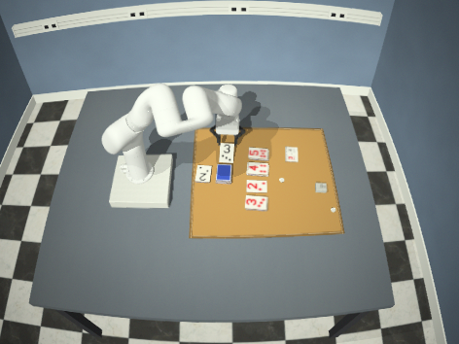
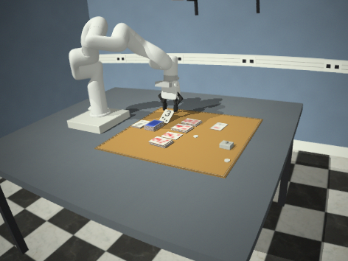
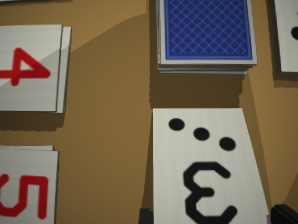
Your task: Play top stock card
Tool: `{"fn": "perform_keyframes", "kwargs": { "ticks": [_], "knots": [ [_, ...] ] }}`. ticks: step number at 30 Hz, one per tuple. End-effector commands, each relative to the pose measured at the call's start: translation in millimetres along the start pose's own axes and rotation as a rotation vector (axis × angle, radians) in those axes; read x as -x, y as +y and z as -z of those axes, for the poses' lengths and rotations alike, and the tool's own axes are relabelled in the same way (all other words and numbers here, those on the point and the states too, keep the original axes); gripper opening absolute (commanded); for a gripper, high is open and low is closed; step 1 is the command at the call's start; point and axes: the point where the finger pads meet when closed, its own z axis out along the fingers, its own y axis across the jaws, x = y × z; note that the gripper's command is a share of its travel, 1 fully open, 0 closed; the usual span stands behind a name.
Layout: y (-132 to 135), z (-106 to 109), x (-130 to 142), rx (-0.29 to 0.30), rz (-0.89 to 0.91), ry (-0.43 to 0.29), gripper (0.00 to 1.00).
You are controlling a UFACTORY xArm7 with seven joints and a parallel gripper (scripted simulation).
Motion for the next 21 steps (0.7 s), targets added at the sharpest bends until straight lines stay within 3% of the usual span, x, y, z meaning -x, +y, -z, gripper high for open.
{"fn": "perform_keyframes", "kwargs": {
  "ticks": [1,12,21],
  "knots": [
    [-0.9,-0.7,0.4,-0.005,0.001,-0.067,0.74],
    [-1.0,-4.9,0.2,-0.008,0.001,-0.245,0.74],
    [-1.0,-7.4,0.0,-0.010,0.002,-0.341,0.74]
  ]
}}
